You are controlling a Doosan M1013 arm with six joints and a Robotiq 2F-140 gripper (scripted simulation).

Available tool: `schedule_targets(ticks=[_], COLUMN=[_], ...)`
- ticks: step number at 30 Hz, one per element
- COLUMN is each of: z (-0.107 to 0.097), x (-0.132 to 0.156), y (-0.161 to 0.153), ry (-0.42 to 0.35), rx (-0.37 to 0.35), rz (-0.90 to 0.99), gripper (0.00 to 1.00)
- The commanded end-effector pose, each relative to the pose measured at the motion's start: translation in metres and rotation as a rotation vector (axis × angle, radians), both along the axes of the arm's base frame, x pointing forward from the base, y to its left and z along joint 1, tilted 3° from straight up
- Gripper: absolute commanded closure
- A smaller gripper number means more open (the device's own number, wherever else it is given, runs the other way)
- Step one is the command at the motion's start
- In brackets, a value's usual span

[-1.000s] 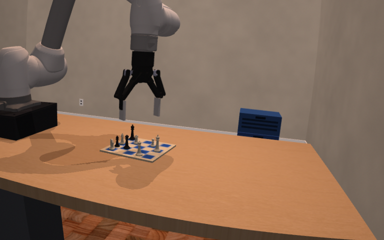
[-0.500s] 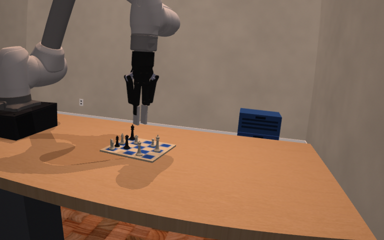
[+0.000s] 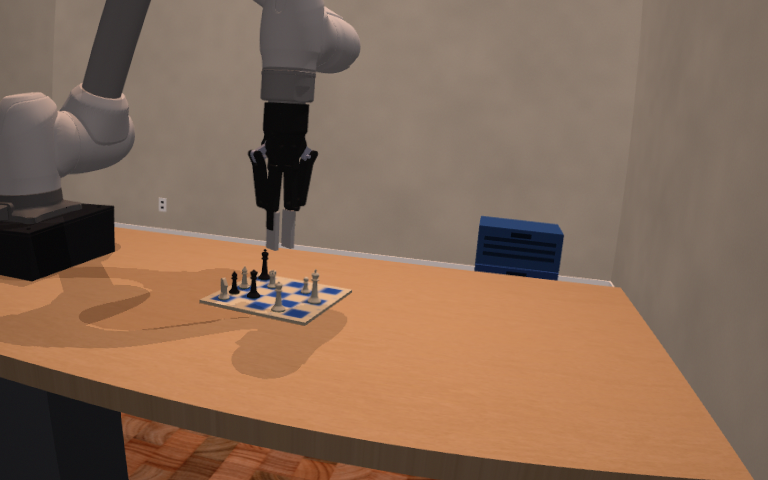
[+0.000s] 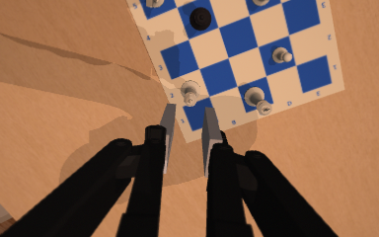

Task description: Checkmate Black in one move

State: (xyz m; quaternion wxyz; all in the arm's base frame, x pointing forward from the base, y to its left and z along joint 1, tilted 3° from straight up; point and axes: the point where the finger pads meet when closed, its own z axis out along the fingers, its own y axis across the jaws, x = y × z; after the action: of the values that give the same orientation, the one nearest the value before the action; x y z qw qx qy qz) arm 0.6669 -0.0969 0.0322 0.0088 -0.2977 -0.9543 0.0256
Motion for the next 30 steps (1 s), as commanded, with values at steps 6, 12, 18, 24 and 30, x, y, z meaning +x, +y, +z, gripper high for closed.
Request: schedule_targets(ticks=[6,12,18,24,30], z=[0.0,-0.001,-0.006,-0.01,-0.019], x=[0.0,0.0,0.0,0.0,-0.001], y=[0.0,0.0,0.0,0.0,-0.001], ry=[0.0,0.0,0.0,0.0,0.0], rx=[0.0,0.0,0.0,0.0,0.0], rz=[0.0,0.0,0.0,0.0,0.0], gripper=[0.75,0.75,0.75,0.75,0.75])
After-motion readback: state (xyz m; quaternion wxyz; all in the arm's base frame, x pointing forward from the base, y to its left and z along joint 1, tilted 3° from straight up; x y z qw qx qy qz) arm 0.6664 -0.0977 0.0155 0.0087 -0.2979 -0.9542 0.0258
